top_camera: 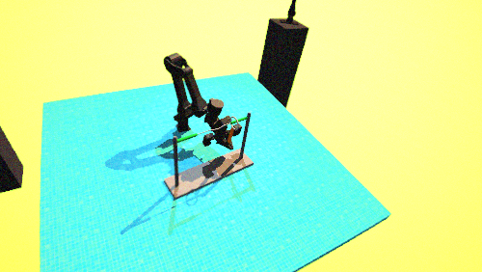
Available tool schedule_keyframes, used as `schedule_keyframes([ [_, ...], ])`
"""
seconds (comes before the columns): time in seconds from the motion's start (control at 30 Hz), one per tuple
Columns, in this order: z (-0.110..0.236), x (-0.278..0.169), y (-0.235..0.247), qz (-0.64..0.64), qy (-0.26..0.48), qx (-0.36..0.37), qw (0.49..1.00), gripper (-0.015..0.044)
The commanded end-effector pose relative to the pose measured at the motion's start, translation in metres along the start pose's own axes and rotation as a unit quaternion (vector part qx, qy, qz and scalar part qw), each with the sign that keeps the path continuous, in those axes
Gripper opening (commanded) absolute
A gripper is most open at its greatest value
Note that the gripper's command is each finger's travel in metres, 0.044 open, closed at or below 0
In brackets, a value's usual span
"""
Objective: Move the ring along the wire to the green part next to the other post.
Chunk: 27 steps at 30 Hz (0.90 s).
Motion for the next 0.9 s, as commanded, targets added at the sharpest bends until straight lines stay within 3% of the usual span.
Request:
schedule_keyframes([
  [0.0,-0.0001,-0.0002,0.0012,-0.003,0.002,-0.001,1.0,-0.015],
  [0.87,0.0012,-0.0098,0.0048,-0.003,0.016,0.001,1.0,-0.015],
])
Point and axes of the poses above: the point midway between the two fingers, 35 mm back from their tips, its own z axis back along the fingers, its own y axis across the jaws, x = y × z, the point moved 7 cm from there along z, back along the fingers, and after that the axes turned 12 degrees about z, right-handed, at the moved point
